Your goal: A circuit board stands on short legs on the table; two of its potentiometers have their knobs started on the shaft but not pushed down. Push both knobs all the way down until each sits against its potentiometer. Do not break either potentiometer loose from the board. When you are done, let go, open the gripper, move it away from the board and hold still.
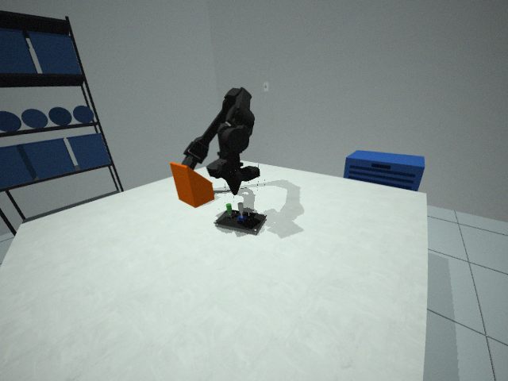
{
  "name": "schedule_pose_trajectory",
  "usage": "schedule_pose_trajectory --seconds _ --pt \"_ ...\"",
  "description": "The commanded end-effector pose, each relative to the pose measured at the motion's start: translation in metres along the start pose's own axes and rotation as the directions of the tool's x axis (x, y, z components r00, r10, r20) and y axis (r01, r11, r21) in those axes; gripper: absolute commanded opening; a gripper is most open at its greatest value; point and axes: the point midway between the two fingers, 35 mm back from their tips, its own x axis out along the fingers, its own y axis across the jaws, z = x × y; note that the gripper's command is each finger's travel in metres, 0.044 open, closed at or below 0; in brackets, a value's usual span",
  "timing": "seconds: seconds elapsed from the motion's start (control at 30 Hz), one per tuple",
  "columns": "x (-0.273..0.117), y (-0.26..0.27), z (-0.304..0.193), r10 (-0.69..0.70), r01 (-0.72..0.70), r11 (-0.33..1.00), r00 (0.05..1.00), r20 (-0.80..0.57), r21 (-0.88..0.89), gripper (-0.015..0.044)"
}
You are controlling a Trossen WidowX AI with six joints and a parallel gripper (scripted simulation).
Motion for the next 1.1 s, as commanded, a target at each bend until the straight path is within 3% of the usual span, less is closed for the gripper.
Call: schedule_pose_trajectory --seconds 0.0,0.5,1.07 --pt "-0.003 0.003 0.000 0.000 0.000 0.992 1.000 0.005 0.126 0.0000" --pt "-0.009 0.011 -0.001 -0.005 0.001 0.798 1.000 0.005 0.603 0.0000" --pt "-0.017 0.019 -0.002 -0.010 -0.002 0.327 1.000 0.006 0.945 0.0000"
